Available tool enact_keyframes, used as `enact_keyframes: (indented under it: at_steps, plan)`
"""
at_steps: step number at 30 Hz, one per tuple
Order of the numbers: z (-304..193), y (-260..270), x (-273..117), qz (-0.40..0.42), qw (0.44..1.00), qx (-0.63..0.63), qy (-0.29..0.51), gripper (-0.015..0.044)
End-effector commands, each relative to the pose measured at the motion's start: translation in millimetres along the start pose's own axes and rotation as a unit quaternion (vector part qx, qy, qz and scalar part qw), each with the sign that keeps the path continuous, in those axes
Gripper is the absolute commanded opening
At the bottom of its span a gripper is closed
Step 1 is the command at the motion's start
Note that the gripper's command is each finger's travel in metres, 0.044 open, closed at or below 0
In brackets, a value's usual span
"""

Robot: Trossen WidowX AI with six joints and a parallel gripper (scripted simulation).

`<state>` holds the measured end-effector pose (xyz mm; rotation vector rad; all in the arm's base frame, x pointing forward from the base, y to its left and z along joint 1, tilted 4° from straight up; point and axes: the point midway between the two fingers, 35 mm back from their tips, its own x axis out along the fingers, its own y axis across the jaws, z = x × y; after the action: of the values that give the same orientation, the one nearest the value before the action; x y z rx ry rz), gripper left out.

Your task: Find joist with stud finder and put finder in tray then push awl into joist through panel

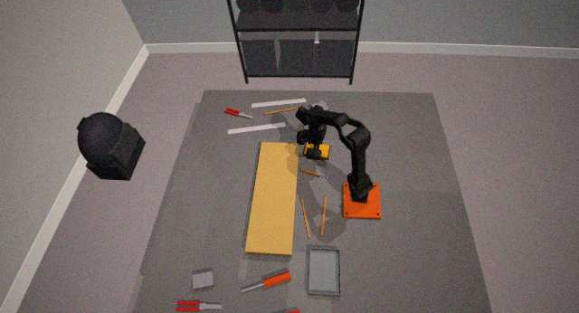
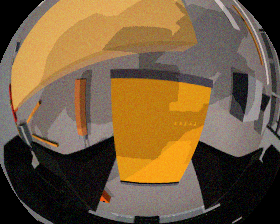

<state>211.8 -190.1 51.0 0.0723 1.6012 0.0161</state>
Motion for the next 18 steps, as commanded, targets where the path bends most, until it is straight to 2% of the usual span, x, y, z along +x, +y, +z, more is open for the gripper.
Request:
enact_keyframes:
  at_steps: [1,3,18]
  plan:
    - [0.5,-0.4,-7.7,-0.001,1.000,0.002,-0.002,0.0052]
    - [0.3,-0.5,-11.3,-0.001,1.000,0.002,-0.002,0.0000]
    - [-1.8,-0.2,-33.5,-0.001,1.000,0.002,-0.002,0.0000]
